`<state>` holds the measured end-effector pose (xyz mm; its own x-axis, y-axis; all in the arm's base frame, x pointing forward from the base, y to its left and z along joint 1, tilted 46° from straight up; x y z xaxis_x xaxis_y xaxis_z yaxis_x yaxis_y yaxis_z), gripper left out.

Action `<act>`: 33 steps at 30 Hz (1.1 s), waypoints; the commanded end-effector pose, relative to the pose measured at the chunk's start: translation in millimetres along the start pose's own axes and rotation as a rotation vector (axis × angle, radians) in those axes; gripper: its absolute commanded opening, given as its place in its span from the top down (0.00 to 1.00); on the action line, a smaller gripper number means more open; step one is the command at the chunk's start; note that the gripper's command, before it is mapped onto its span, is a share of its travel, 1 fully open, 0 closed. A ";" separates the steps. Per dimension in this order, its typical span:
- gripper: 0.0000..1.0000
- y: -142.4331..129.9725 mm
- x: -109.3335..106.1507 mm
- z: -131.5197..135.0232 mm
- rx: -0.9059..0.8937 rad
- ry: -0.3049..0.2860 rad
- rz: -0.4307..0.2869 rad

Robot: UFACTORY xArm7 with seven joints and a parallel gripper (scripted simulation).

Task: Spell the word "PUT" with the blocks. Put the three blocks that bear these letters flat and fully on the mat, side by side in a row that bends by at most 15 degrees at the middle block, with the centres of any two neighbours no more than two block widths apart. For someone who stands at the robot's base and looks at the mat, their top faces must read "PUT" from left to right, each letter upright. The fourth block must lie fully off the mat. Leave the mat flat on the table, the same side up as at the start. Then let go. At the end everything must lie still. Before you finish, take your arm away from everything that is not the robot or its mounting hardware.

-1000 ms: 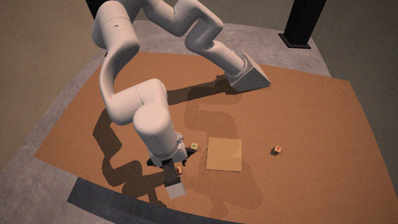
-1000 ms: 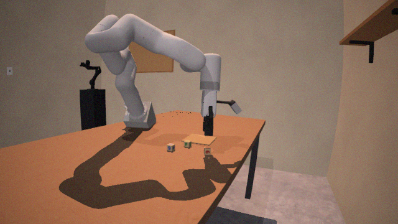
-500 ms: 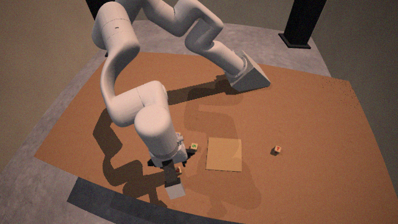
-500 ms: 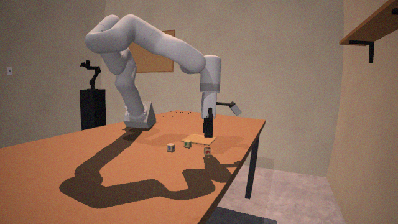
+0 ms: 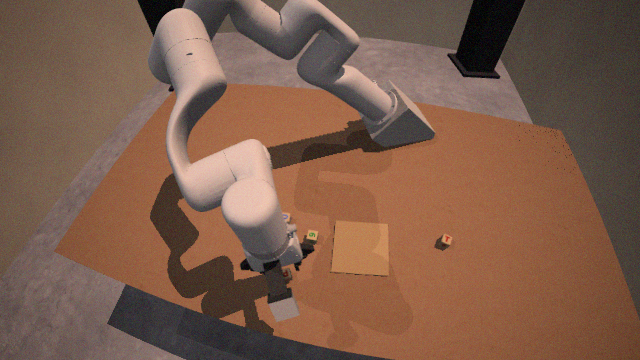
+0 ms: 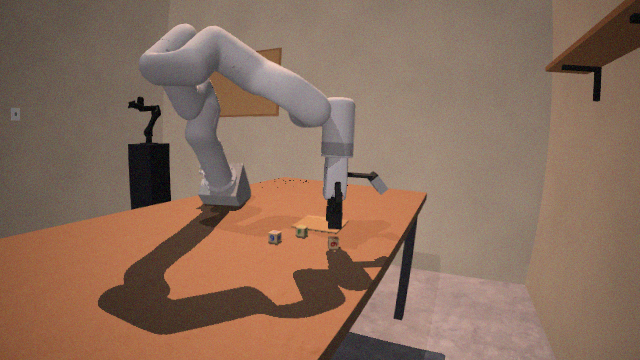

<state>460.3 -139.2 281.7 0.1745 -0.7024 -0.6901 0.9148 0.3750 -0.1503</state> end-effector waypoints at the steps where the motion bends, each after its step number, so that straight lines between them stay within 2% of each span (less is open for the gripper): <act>1: 0.37 1.7 6.6 0.2 0.000 -0.002 0.004; 17: 0.37 2.1 22.1 0.1 0.000 -0.002 0.004; 33: 0.37 2.1 24.1 0.1 0.000 -0.002 0.004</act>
<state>465.4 -156.8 263.8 0.1748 -0.7024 -0.6900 0.9148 0.3751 -0.1501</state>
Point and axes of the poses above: the point where the finger pads meet when closed, its own x axis out along the fingers, its own z axis across the jaws, y = z × x, the point moved 4 cm from there along -x, back along the fingers, and after that the axes turned 8 degrees about -x, right-handed, at the moved point
